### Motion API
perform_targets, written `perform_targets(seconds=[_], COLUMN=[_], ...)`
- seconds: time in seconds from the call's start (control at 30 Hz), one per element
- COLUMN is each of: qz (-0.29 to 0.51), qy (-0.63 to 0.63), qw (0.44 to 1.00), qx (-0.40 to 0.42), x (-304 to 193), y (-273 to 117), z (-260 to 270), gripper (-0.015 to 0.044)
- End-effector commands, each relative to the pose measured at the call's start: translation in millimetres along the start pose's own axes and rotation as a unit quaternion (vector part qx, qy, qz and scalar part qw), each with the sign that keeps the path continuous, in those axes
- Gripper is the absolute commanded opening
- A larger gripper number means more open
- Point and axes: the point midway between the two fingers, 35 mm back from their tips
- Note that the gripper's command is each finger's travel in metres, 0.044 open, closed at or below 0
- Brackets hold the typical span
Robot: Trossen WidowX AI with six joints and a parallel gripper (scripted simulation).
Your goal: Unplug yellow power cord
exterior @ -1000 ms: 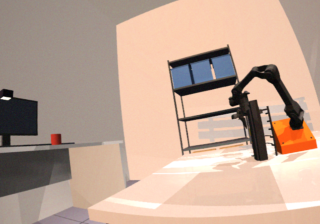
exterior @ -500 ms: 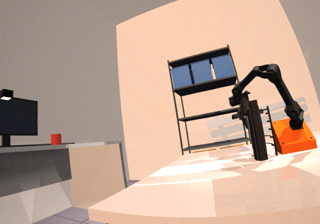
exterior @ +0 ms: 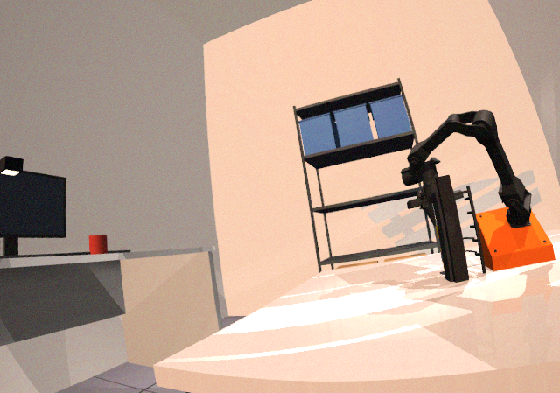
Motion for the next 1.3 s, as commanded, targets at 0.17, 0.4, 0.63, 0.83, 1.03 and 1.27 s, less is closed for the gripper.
perform_targets(seconds=[0.17,0.4,0.63,0.83,1.03,1.27], qz=[0.000,0.000,0.000,0.000,0.000,-0.001], qy=[0.003,0.000,0.000,0.000,0.001,0.001], qw=[1.000,1.000,1.000,1.000,1.000,1.000], qx=[0.002,0.000,0.000,0.000,0.000,0.000], x=[-3,-3,-3,-1,7,18], y=[5,8,8,8,8,7], z=[0,0,0,0,0,0], gripper=[0.0160,0.0107,0.0022,0.0000,0.0000,0.0000])
Point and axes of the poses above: the point midway between the two fingers, 35 mm back from their tips, its own y axis out along the fingers, its own z axis across the jaws, x = y × z, and after that the axes turned 5 degrees about -y, right-handed
